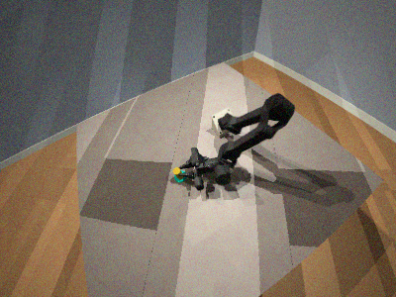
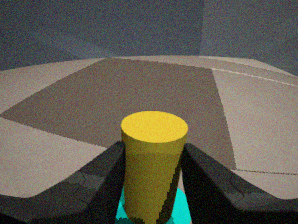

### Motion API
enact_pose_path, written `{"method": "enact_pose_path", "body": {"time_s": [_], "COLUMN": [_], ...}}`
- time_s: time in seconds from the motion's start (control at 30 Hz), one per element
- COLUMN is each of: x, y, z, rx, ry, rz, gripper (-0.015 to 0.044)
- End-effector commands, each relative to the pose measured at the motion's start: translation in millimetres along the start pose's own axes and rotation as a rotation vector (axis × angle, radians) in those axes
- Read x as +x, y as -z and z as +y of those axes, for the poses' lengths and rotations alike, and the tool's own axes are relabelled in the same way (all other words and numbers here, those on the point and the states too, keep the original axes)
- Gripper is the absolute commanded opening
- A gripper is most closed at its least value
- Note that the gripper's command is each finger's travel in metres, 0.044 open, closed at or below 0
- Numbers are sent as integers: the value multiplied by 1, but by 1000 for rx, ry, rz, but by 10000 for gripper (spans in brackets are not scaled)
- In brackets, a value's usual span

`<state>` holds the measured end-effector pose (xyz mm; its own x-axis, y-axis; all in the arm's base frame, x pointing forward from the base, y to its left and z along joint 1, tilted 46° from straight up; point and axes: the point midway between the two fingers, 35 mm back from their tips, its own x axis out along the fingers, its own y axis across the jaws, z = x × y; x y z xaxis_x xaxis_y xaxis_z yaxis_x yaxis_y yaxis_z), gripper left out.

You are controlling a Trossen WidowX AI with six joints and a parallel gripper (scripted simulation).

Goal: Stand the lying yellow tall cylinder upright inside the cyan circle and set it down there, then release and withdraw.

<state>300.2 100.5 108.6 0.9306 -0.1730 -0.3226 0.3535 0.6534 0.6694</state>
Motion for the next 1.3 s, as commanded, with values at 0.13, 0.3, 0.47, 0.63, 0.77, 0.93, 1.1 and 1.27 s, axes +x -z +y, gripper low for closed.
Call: {"method": "enact_pose_path", "body": {"time_s": [0.13, 0.3, 0.47, 0.63, 0.77, 0.93, 1.1, 1.27], "x": [0, 0, 0, 0, 2, 1, -3, -7], "y": [0, 0, 0, -1, -19, -48, -77, -90], "z": [-1, -1, -1, -1, 1, 2, 1, 0], "rx": [5, 5, 5, 5, 8, 9, 8, 6], "ry": [2, 2, 2, 2, 6, 8, 6, 4], "rz": [-6, -6, -6, -6, -5, -8, -14, -18], "gripper": [131, 263, 394, 400, 400, 400, 400, 400]}}
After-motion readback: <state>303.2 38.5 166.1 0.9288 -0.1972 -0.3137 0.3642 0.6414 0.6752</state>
